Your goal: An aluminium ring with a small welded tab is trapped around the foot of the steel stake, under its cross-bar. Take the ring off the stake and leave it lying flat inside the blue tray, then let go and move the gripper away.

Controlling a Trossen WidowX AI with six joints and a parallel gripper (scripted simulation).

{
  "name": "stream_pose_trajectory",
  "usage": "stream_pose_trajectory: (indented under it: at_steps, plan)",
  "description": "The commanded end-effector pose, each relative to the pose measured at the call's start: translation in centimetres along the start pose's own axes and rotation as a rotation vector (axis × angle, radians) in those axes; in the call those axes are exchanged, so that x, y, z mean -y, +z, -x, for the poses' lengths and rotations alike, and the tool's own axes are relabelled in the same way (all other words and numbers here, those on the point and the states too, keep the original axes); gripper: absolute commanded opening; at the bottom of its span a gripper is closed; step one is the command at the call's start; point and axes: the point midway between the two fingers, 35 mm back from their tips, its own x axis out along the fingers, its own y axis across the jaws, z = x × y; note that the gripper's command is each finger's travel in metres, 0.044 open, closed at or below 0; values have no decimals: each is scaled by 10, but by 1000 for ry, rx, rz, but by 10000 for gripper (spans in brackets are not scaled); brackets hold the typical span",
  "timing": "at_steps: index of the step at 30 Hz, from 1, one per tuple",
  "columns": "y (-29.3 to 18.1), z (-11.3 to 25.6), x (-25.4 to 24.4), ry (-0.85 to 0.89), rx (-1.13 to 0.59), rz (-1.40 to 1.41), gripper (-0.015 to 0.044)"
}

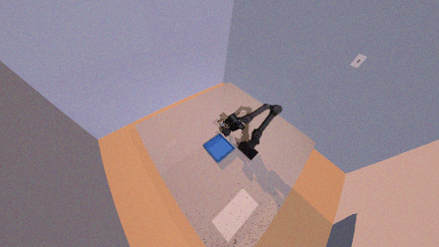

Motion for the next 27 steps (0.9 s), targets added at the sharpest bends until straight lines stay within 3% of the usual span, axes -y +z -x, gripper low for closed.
stream_pose_trajectory:
  at_steps: [1,14,27]
  plan:
    - [-2,-6,0,2,-5,7,200]
    - [-3,-24,2,-4,-2,8,200]
    - [-1,-21,2,-6,2,1,113]
